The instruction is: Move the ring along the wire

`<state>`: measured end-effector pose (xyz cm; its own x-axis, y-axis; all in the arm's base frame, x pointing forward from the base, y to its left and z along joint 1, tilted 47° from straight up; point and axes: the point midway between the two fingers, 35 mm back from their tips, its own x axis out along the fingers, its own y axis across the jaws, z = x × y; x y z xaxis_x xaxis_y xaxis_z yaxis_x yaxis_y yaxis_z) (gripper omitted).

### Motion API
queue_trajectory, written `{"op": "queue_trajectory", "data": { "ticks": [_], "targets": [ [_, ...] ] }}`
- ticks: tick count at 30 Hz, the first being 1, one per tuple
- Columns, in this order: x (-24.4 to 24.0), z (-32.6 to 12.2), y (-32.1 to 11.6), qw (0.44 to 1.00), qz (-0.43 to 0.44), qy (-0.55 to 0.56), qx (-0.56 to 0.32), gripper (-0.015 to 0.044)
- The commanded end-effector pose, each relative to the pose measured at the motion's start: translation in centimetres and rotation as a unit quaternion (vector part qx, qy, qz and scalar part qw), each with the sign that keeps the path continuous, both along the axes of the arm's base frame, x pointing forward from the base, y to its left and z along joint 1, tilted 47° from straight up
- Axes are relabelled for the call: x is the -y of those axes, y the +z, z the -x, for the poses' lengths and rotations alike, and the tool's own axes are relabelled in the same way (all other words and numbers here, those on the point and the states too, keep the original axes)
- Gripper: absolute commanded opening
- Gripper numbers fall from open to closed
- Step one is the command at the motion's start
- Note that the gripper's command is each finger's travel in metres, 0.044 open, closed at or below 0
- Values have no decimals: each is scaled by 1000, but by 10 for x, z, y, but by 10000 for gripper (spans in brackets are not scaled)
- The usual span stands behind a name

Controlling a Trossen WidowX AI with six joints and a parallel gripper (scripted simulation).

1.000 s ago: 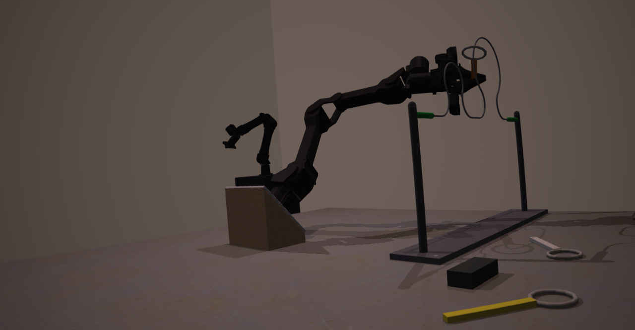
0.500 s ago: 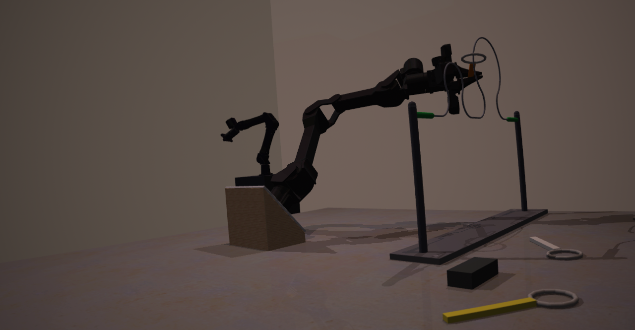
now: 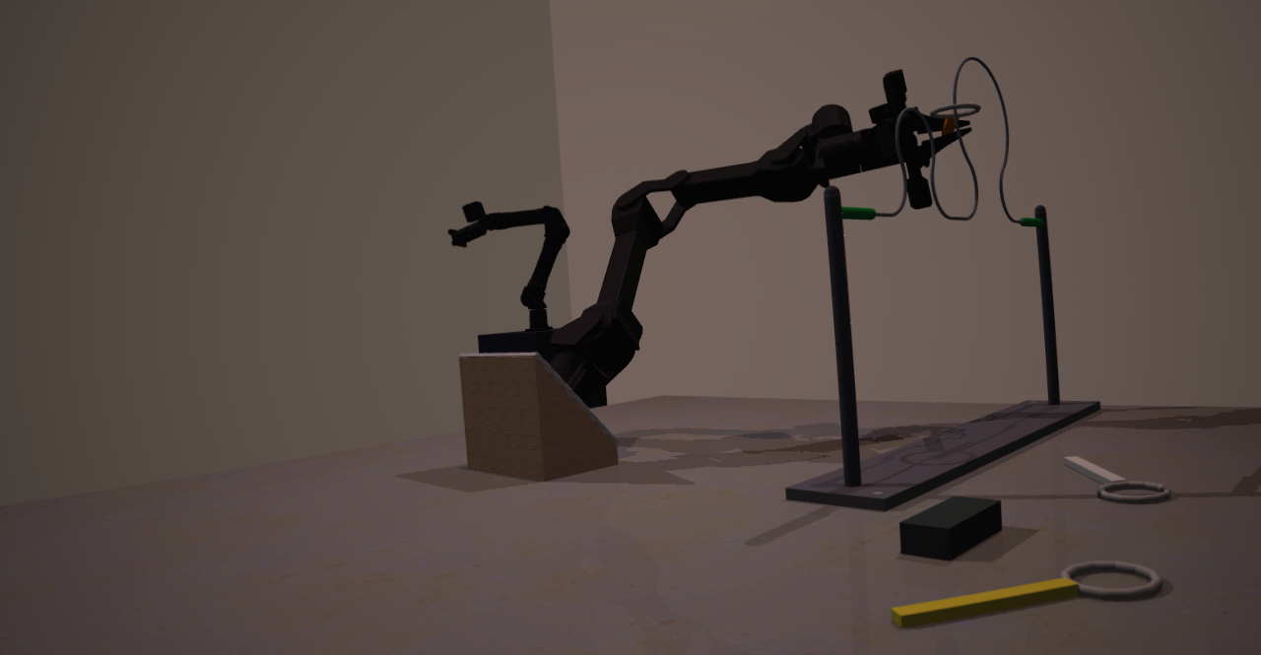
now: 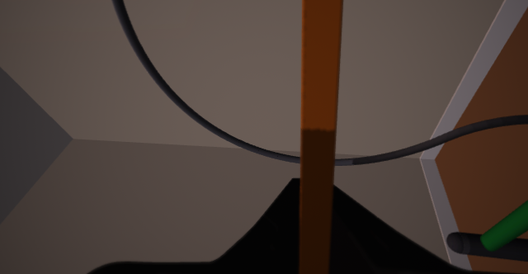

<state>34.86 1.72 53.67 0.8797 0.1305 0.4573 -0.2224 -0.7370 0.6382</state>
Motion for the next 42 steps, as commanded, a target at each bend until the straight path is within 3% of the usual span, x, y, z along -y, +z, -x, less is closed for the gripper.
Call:
{"op": "queue_trajectory", "data": {
  "ticks": [1, 42],
  "targets": [
    [1, 0, 0, 1000, -25, 1, 3, -150],
    [14, 3, 8, 961, -274, 8, 38, -150]
  ]
}}
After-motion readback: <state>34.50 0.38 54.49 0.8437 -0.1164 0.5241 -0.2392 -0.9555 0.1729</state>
